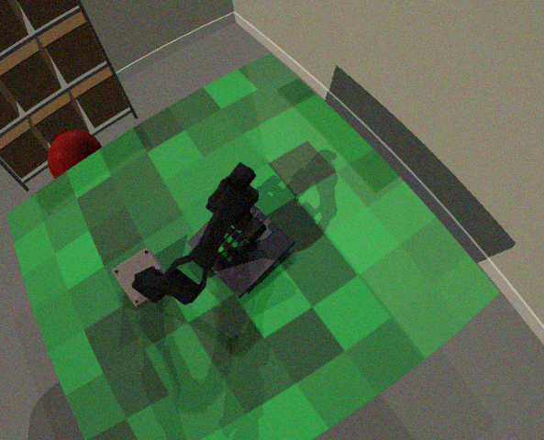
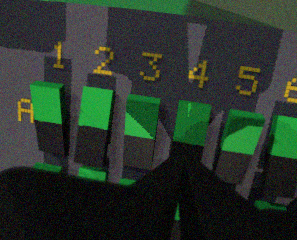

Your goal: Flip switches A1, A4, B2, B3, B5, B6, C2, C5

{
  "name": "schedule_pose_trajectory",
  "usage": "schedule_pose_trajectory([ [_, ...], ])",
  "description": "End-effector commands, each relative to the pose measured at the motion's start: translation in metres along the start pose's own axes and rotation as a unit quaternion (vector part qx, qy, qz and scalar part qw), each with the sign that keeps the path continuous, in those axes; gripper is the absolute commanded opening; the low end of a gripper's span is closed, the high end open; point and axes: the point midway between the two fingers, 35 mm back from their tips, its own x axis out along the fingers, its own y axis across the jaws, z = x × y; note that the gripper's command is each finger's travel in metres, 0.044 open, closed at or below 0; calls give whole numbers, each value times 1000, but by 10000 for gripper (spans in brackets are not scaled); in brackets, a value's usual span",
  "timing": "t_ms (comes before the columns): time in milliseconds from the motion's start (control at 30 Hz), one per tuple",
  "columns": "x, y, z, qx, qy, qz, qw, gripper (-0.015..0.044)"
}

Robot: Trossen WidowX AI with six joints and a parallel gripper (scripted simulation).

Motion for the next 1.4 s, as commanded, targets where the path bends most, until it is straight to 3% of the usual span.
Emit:
schedule_pose_trajectory([
  [0, 1, -1, 0, 0, 0, -3, 1000, 0],
  [300, 0, 0, 1, 1, 0, 0, 1000, 0],
  [533, -62, 0, 3, 0, 13, -2, 1000, 0],
  [967, -63, 43, -37, -1, 14, -1, 1000, 0],
  [1133, -30, 42, -39, -1, 1, -1, 1000, 0],
  [1367, -23, 42, -39, -1, 1, -1, 1000, 0],
])
